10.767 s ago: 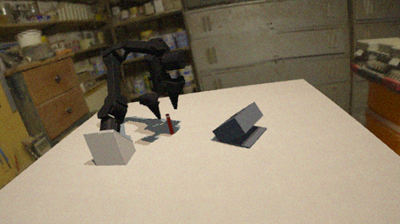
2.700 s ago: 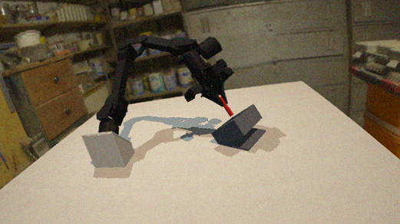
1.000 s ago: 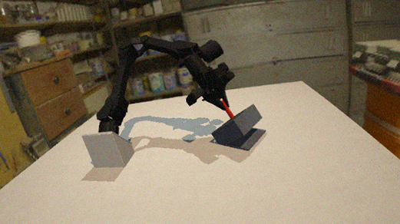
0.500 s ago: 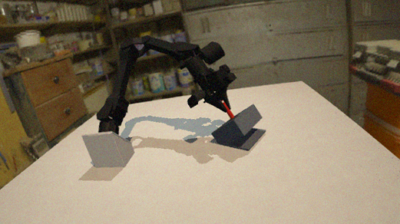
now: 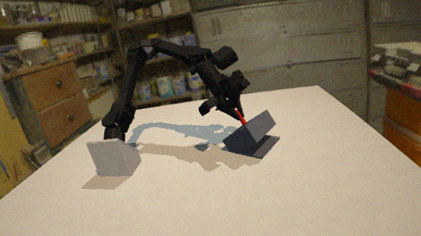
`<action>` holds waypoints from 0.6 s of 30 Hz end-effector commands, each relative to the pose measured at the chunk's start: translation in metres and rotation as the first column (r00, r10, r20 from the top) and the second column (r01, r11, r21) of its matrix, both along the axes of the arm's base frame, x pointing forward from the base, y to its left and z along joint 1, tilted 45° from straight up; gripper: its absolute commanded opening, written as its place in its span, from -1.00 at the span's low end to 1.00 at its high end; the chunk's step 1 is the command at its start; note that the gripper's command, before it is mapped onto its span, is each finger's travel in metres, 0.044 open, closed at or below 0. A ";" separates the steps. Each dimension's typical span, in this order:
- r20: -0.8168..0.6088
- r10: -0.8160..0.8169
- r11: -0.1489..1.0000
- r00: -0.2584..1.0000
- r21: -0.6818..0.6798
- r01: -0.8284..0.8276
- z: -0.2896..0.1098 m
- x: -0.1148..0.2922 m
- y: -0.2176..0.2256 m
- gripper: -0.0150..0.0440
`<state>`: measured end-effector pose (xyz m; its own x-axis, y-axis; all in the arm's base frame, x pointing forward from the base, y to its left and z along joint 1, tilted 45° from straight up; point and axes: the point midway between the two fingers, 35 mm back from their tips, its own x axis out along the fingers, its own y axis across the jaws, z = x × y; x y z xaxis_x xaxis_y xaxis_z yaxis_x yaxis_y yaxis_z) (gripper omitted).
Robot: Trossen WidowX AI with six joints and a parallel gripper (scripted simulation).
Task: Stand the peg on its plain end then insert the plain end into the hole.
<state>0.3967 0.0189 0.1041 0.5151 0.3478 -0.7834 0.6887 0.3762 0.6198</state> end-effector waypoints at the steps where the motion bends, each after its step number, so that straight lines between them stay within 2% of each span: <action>1: -0.007 -0.006 1.000 1.000 0.001 0.006 -0.003 0.000 0.001 -0.49; 18: -0.001 0.000 1.000 1.000 0.000 0.000 -0.004 0.002 0.003 -0.49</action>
